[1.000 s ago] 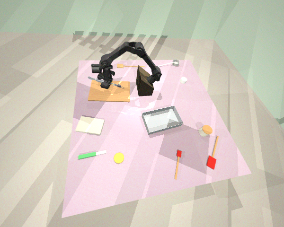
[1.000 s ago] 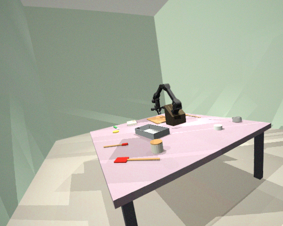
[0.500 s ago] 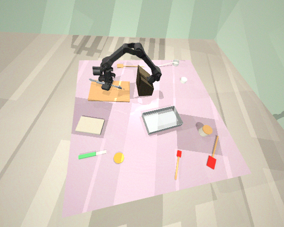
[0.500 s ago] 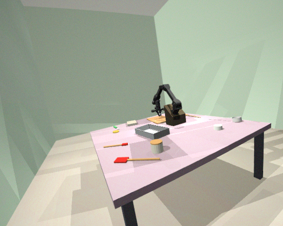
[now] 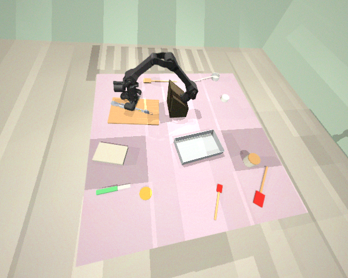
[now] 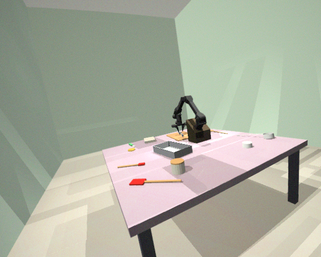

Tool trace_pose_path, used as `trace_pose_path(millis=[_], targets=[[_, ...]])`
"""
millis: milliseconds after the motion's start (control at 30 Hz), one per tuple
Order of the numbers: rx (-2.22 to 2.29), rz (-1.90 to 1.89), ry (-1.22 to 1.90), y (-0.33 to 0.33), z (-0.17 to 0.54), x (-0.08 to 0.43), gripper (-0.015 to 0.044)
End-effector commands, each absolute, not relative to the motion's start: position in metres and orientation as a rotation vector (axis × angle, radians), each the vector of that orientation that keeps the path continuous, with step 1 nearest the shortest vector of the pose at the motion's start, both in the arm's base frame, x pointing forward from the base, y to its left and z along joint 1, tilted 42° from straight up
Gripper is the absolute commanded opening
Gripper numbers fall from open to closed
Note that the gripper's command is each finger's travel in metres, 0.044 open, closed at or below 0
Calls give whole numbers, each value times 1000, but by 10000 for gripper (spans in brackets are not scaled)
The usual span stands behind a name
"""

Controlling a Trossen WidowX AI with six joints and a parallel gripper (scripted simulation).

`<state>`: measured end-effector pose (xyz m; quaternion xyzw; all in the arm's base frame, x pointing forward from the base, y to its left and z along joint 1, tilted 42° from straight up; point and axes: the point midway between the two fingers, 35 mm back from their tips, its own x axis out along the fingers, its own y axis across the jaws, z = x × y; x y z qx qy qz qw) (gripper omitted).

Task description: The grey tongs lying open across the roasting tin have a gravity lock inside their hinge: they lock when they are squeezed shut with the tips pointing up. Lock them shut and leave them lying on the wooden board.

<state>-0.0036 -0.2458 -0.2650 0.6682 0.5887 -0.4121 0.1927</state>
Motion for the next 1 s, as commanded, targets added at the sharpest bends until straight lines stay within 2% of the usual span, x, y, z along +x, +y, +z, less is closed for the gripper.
trace_pose_path(millis=[0,200,367,800,967], targets=[[1875,-1157,1652,-246,-265,-4,296],[1875,-1157,1652,-246,-265,-4,440],[1875,-1156,1653,-246,-252,-2,440],[1884,-1141,1667,-207,-101,12,440],[1885,-1140,1669,-198,-86,13,440]])
